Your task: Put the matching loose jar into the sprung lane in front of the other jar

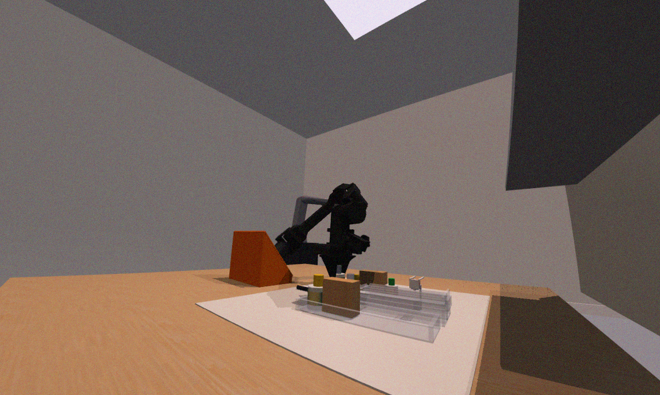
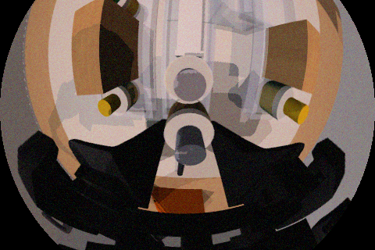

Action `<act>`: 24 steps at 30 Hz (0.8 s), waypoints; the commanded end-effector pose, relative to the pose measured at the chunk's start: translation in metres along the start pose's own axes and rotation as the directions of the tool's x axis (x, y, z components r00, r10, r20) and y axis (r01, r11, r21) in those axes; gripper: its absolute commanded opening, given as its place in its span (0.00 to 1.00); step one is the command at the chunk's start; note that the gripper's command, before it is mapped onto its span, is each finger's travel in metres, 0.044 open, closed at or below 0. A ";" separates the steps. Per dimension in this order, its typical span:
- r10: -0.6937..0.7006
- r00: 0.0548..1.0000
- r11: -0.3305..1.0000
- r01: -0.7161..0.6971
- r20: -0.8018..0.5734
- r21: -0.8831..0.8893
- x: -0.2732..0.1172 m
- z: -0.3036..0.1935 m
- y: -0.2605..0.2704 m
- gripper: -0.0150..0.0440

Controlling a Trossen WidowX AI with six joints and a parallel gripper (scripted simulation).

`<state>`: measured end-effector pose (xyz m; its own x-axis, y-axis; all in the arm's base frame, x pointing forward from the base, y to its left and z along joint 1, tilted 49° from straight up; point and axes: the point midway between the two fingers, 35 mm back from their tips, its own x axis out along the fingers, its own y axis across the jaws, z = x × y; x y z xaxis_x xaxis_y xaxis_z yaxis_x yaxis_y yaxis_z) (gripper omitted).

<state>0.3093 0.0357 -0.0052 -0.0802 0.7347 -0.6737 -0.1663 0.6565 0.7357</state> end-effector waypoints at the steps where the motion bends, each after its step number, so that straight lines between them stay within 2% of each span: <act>1: 0.007 1.000 1.000 -0.006 0.019 -0.012 -0.002 0.009 0.002 0.25; 24: 0.007 1.000 1.000 -0.007 0.020 -0.012 -0.004 0.019 0.004 0.25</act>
<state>0.3196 0.0374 -0.0025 -0.0833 0.7331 -0.6750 -0.1652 0.6578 0.7349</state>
